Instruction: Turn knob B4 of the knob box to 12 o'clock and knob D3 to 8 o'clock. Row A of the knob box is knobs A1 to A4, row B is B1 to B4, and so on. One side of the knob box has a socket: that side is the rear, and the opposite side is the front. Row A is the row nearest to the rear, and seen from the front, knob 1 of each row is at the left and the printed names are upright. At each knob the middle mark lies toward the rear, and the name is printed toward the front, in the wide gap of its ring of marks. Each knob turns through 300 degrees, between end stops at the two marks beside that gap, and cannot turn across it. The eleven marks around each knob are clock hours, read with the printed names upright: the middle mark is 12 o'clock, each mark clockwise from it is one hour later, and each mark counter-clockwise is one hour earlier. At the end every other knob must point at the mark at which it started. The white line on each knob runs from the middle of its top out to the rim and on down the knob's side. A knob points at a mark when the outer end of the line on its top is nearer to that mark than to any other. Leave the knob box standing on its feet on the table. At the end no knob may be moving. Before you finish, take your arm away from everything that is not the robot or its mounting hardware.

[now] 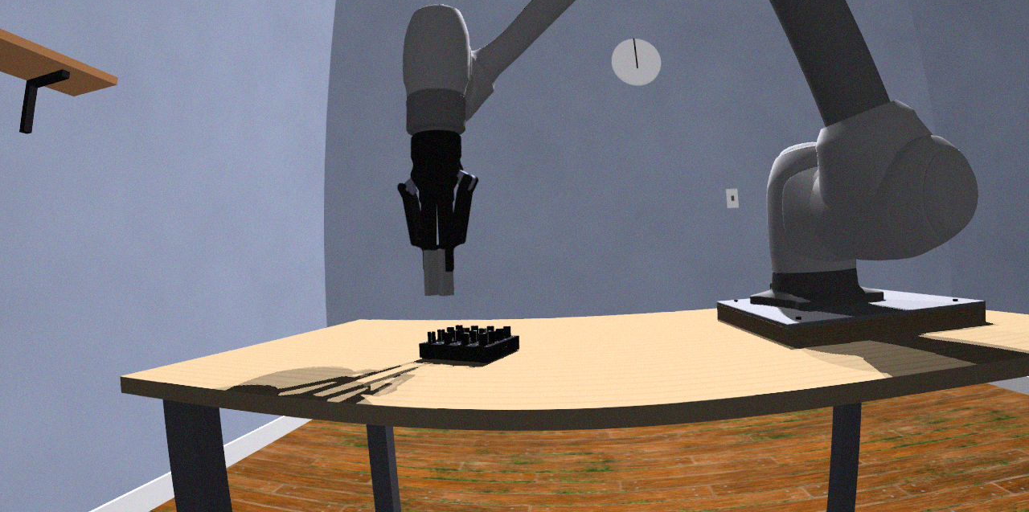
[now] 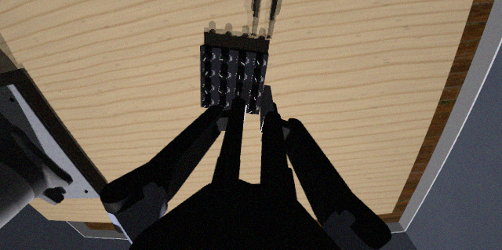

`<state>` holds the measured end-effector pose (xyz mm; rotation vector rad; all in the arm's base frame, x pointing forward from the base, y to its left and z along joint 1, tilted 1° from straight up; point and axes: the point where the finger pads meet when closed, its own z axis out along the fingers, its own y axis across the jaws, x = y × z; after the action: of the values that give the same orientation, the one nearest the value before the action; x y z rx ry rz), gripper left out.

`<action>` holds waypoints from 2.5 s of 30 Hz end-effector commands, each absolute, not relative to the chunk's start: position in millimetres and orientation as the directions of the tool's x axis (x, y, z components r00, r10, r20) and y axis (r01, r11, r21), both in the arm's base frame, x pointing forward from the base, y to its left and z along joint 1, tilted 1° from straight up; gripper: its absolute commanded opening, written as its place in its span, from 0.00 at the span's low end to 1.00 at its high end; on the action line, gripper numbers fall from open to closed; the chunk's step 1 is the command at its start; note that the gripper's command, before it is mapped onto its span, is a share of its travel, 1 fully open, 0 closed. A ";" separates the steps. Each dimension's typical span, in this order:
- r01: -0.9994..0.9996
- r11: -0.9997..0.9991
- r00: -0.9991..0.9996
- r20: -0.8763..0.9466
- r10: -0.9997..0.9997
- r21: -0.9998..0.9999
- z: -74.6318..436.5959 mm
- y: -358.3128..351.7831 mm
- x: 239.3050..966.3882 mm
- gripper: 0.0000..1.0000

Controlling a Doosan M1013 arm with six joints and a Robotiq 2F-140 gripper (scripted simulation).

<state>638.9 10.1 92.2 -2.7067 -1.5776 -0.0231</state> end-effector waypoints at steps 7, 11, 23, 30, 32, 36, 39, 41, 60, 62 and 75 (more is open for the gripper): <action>0.870 -0.493 0.493 0.017 0.870 0.000 92.3 10.0 638.9 0.12; 0.870 -0.493 0.493 0.017 0.870 0.000 92.3 10.0 638.9 0.12; 0.870 -0.493 0.493 0.017 0.870 0.000 88.7 10.0 639.0 0.12; 0.870 -0.492 0.492 0.017 0.870 0.000 84.3 10.0 639.0 0.12; 0.870 -0.492 0.492 0.017 0.870 0.000 82.1 10.1 639.0 0.12; 0.870 -0.492 0.492 0.017 0.870 0.000 77.2 10.1 639.1 0.12; 0.870 -0.492 0.492 0.017 0.870 0.000 73.2 10.1 639.1 0.12; 0.870 -0.492 0.492 0.017 0.870 0.000 70.4 10.1 639.1 0.12; 0.870 -0.492 0.492 0.017 0.870 0.000 52.3 10.1 639.3 0.12; 0.870 -0.492 0.492 0.017 0.870 0.000 51.6 10.1 639.3 0.12; 0.870 -0.492 0.492 0.017 0.870 0.000 48.3 10.1 639.3 0.12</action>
<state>639.3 10.1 48.3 -2.7060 -1.5780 -0.0232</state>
